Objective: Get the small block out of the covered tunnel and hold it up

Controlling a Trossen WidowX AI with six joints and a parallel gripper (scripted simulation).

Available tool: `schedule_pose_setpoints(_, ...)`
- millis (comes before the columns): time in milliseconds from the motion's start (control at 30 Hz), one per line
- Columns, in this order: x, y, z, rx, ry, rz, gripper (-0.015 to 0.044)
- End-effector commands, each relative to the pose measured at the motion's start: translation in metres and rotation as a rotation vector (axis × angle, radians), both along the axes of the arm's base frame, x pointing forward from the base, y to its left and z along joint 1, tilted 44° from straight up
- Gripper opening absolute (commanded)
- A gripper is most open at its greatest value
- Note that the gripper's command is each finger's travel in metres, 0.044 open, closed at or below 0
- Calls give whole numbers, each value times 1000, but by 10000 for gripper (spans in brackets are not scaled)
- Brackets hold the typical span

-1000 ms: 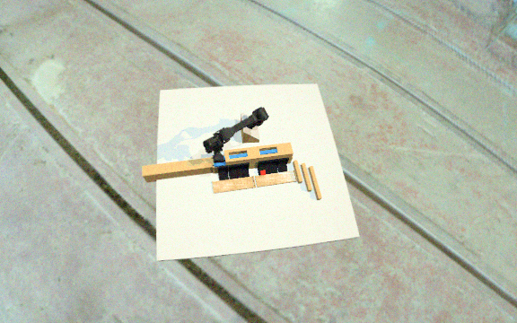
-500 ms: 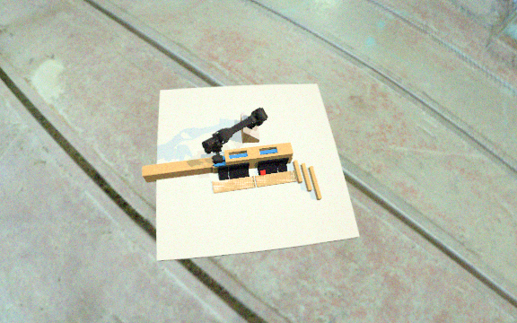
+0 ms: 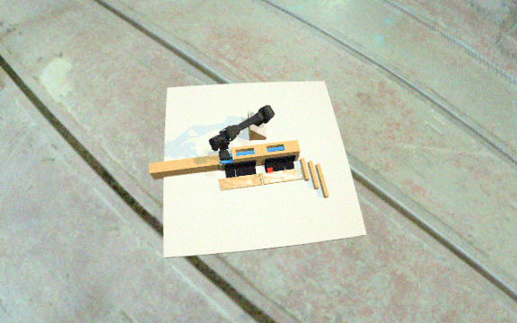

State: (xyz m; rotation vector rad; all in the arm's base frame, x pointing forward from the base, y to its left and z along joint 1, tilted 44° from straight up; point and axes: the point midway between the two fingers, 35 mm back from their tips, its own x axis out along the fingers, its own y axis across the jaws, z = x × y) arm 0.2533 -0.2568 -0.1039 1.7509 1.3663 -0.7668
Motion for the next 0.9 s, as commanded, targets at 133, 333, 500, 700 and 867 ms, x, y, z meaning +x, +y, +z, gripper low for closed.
schedule_pose_setpoints(133, 0, 0, 0, 2, 1, 1, 0)
schedule_pose_setpoints(333, 0, 0, 0, 2, 1, 1, 0)
schedule_pose_setpoints(500, 0, 3, 1, 2, 1, 0, 0)
schedule_pose_setpoints(700, 0, 0, 0, 0, 0, 1, 157)
schedule_pose_setpoints(867, 0, -7, 8, 0, 0, 0, 289)
